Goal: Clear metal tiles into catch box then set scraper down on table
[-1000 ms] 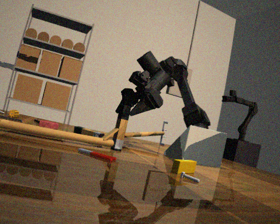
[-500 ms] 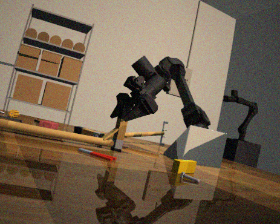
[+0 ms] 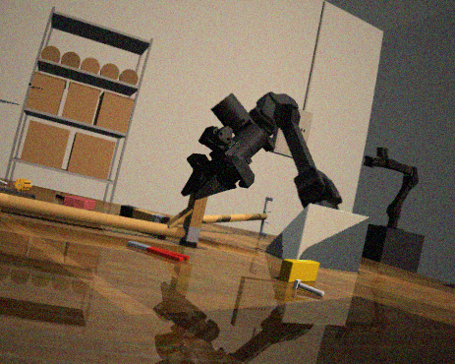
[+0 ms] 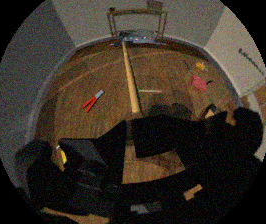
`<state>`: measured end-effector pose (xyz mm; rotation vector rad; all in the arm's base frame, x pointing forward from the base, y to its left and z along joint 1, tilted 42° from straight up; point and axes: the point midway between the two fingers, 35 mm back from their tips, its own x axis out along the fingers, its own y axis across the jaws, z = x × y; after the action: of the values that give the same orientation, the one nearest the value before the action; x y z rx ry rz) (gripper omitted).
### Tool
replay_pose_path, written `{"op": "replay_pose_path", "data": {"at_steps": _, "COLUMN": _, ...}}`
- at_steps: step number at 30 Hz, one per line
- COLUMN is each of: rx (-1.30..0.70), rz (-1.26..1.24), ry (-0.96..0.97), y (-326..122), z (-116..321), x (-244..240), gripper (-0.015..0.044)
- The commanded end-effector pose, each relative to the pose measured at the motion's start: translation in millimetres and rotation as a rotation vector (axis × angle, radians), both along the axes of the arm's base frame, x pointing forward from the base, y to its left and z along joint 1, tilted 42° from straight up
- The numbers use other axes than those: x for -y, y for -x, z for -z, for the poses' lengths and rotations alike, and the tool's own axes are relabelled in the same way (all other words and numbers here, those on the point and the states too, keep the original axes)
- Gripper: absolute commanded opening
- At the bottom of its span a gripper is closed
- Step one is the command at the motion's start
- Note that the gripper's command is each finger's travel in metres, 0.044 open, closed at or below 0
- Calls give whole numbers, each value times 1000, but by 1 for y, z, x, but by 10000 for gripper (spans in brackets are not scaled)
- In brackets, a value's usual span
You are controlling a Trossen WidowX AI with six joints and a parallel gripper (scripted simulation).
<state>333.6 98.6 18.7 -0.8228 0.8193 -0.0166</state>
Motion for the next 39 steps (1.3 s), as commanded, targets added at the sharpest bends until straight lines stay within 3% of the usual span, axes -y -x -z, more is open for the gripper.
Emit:
{"op": "replay_pose_path", "data": {"at_steps": 1, "rx": 0, "rz": 1, "ry": -1, "y": 0, "z": 0, "x": 0, "gripper": 151}}
{"op": "replay_pose_path", "data": {"at_steps": 9, "rx": 0, "rz": 1, "ry": -1, "y": 0, "z": 0, "x": 0, "gripper": 78}}
{"op": "replay_pose_path", "data": {"at_steps": 12, "rx": 1, "rz": 1, "ry": 1, "y": 0, "z": -1, "x": 0, "gripper": 0}}
{"op": "replay_pose_path", "data": {"at_steps": 39, "rx": 31, "rz": 34, "ry": -3, "y": -8, "z": -19, "x": 16, "gripper": 0}}
